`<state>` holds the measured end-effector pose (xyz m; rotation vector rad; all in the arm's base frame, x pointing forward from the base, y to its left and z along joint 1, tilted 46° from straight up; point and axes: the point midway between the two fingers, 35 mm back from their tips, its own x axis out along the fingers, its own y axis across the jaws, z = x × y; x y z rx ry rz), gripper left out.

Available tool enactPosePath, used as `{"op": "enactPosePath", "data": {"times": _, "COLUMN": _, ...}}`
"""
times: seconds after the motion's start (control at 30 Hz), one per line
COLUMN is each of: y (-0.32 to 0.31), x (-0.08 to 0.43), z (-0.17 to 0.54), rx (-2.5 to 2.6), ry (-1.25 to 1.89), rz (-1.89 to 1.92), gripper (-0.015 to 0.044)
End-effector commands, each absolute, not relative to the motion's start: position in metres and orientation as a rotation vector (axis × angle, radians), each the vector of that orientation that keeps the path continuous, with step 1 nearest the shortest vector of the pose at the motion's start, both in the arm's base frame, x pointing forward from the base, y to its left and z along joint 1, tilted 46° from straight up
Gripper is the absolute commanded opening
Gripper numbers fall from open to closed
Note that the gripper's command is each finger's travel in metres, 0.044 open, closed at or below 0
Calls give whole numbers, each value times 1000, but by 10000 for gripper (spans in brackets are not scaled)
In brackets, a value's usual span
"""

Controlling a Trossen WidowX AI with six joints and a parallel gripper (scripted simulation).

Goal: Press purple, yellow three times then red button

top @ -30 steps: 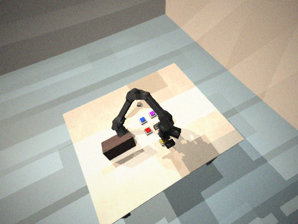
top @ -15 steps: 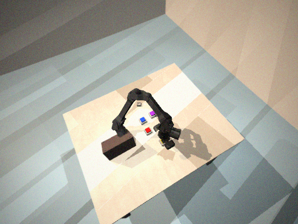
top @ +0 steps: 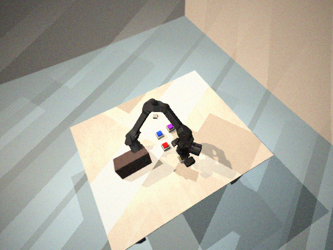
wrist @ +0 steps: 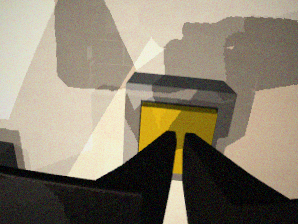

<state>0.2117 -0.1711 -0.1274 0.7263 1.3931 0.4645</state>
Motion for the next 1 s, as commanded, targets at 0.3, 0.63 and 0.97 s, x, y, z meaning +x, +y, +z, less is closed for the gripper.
{"op": "enactPosePath", "data": {"times": 0.3, "y": -211, "x": 204, "z": -87, "rx": 736, "ry": 1396, "rz": 460, "gripper": 20}}
{"op": "enactPosePath", "data": {"times": 0.63, "y": -217, "x": 191, "z": -35, "rx": 738, "ry": 1397, "rz": 463, "gripper": 20}}
{"op": "enactPosePath", "data": {"times": 0.97, "y": -137, "x": 160, "z": 29, "rx": 745, "ry": 1399, "rz": 467, "gripper": 20}}
